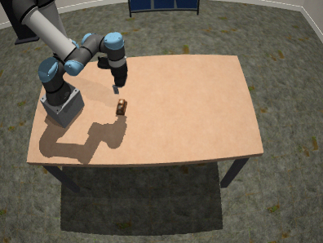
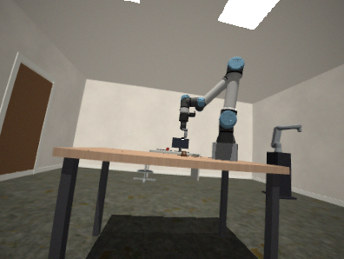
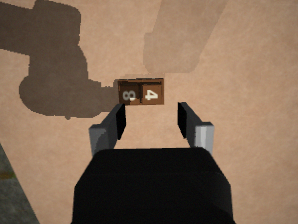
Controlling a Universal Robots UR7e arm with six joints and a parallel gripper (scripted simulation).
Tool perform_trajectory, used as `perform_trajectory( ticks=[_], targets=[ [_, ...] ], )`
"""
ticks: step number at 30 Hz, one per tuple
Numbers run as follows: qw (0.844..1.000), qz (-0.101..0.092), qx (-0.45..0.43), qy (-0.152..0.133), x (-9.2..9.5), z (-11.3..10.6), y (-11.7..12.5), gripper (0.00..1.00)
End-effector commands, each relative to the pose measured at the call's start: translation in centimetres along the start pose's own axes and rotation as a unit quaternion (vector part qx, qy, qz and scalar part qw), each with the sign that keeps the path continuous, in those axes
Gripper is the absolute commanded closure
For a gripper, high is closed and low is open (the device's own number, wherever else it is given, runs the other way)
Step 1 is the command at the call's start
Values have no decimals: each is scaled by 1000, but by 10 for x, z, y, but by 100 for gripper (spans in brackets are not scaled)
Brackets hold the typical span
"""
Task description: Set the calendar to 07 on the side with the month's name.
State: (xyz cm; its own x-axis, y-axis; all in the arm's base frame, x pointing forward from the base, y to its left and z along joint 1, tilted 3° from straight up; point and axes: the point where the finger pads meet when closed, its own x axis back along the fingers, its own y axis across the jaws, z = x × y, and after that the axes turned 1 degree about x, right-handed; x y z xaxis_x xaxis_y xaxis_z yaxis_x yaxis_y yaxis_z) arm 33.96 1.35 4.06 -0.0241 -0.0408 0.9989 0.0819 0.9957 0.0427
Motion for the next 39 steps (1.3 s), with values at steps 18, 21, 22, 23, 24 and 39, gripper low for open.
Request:
perform_trajectory(
  ticks=[18,21,22,23,24,39],
  targets=[
    [982,0,-188,-1,-12,3,2,0],
    [978,0,-208,-1,-13,3,2,0],
    [973,0,-229,-1,-15,3,3,0],
    [968,0,-250,-1,-16,3,3,0],
    [964,0,-268,-1,-17,3,3,0],
    [884,0,-467,-1,-30,3,4,0]
  ],
)
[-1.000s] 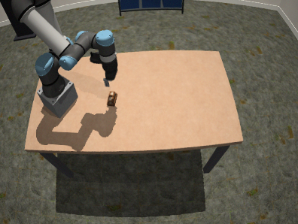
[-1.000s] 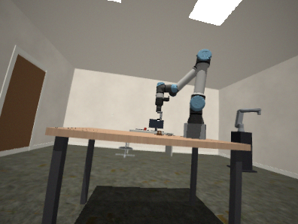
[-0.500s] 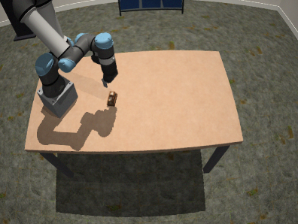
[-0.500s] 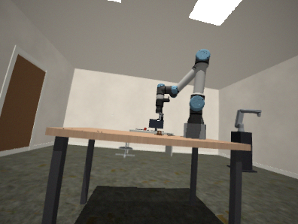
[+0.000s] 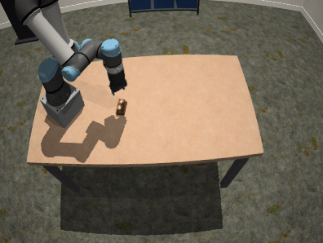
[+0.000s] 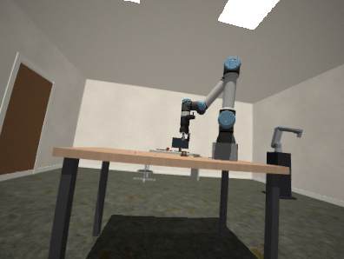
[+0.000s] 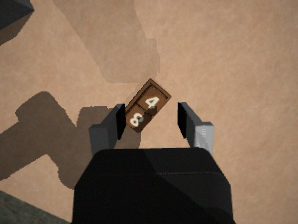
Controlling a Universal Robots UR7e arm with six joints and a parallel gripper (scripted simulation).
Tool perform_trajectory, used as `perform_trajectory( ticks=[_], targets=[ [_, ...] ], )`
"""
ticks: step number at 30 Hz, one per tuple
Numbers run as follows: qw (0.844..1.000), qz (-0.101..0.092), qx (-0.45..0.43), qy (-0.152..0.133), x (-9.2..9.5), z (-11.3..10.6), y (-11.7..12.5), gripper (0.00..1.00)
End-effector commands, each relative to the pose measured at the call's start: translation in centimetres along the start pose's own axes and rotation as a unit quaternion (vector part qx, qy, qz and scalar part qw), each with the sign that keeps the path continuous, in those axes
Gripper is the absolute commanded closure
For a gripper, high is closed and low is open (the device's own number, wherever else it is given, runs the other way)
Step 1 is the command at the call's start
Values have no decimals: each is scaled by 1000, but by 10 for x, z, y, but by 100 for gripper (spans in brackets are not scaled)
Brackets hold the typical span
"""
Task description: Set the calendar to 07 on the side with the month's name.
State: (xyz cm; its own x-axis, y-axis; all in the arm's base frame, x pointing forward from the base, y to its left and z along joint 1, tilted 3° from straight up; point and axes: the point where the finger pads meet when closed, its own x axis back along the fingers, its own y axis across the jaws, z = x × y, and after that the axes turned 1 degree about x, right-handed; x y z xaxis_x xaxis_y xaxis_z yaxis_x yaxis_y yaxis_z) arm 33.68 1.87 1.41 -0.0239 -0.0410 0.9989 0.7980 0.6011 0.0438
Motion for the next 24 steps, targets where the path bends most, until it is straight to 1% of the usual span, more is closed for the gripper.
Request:
perform_trajectory(
  ticks=[1,3,5,6,9,11,13,15,20,24],
  targets=[
    [996,0,-87,-1,-5,-1,1,0],
    [994,0,-109,-1,-6,-1,1,0],
    [989,0,-149,-1,-8,-2,1,0],
    [988,0,-151,-1,-9,-2,1,0],
    [978,-1,-209,-1,-12,-3,1,0],
    [974,-1,-226,0,-13,-3,1,0],
    [966,-1,-257,0,-15,-4,1,0],
    [966,-1,-257,0,-15,-4,1,0],
    [949,-1,-316,0,-18,-5,0,0],
    [940,-1,-342,0,-20,-6,0,0]
  ],
)
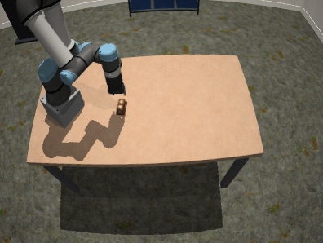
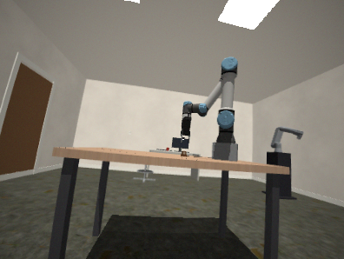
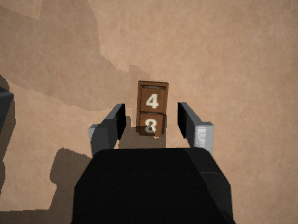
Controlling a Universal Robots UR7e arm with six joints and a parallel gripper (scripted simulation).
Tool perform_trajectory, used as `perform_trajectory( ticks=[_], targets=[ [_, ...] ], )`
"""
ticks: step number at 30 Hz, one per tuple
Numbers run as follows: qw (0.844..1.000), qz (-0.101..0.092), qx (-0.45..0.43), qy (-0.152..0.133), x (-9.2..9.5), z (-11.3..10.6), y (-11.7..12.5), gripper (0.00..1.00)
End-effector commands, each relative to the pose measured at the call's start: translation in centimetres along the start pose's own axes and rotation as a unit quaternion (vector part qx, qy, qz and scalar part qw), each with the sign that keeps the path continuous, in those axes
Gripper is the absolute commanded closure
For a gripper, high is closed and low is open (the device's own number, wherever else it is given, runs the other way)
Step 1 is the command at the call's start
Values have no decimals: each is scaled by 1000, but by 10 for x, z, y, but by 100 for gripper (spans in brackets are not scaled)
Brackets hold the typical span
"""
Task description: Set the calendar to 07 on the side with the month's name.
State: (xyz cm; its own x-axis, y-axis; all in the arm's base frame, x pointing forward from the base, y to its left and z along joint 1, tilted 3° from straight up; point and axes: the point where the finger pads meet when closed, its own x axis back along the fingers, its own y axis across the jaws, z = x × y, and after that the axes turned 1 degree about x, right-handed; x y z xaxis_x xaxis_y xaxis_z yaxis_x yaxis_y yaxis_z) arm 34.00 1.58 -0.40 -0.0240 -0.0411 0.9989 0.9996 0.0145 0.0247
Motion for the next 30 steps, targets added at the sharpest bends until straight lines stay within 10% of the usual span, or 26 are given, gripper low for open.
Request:
perform_trajectory(
  ticks=[1,30],
  targets=[
    [999,-1,-38,0,-2,-1,1,0],
    [999,-1,-47,0,-2,-1,1,10]
  ],
)
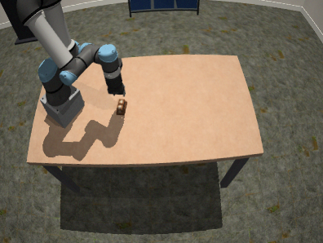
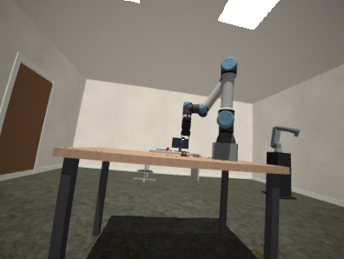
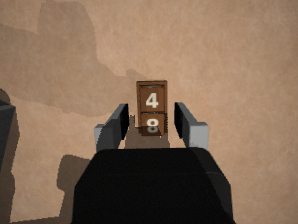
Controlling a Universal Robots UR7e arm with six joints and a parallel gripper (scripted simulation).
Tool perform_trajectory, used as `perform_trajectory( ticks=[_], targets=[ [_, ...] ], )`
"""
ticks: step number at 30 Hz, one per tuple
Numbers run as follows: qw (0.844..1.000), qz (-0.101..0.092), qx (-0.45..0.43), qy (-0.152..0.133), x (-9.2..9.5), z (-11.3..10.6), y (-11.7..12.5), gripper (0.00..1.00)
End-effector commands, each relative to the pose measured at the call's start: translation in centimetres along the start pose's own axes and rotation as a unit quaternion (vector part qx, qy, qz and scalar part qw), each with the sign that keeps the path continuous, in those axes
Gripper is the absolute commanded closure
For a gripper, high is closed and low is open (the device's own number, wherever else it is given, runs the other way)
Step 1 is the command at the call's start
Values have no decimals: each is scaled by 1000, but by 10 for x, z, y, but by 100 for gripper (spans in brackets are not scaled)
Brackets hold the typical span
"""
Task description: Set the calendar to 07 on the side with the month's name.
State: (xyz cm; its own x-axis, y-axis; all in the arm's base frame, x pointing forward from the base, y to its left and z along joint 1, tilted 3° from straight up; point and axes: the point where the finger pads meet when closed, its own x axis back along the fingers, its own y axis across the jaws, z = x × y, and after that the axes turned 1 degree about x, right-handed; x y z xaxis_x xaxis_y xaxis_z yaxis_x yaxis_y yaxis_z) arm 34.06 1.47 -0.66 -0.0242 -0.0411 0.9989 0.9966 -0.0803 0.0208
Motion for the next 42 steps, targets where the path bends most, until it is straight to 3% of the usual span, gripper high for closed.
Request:
perform_trajectory(
  ticks=[1,29,42],
  targets=[
    [1000,-1,0,0,0,0,0,10],
    [1000,-1,0,0,-4,0,0,10],
    [1000,-1,0,0,-21,0,1,10]
  ],
)
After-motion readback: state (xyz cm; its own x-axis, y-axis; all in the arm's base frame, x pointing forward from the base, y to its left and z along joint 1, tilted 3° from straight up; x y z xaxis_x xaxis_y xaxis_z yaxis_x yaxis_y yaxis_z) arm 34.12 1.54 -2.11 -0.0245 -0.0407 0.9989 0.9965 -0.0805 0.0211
